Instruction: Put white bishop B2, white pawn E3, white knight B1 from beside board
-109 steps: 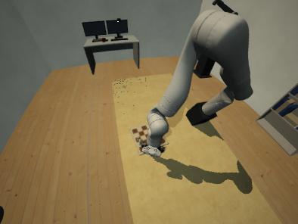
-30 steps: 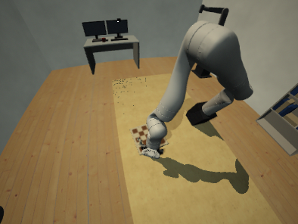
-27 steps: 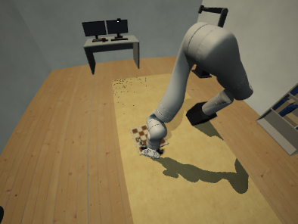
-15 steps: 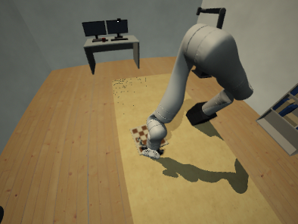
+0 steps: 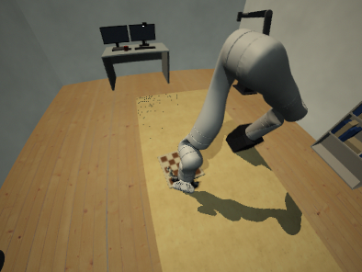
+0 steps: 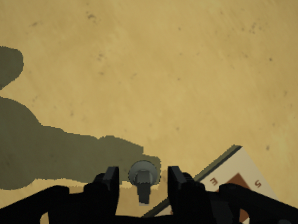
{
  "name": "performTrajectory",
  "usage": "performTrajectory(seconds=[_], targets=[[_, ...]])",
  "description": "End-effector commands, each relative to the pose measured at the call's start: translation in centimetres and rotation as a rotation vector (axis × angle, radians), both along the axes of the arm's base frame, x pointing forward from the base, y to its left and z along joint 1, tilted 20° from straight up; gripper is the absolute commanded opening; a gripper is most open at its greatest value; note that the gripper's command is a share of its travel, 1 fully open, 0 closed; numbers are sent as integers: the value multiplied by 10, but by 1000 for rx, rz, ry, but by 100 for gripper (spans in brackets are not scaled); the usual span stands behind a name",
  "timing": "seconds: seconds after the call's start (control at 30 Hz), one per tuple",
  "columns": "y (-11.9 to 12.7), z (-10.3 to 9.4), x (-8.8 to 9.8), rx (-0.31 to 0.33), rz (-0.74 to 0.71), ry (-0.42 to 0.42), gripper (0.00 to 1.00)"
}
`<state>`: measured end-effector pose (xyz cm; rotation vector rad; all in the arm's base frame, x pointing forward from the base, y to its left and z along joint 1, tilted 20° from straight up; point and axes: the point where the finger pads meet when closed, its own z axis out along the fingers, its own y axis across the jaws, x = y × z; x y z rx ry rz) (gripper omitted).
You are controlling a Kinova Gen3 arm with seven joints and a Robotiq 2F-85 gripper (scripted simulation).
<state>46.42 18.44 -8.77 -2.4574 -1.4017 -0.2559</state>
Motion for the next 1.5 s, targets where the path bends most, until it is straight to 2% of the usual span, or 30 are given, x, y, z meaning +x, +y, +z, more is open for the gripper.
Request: performTrajectory(seconds=[0.0, 0.37, 0.4, 1.47], targets=[[0, 1, 1, 0, -1, -2, 37], [0, 1, 1, 0, -1, -2, 37], [0, 1, 1, 0, -1, -2, 0], [0, 1, 1, 0, -1, -2, 0]])
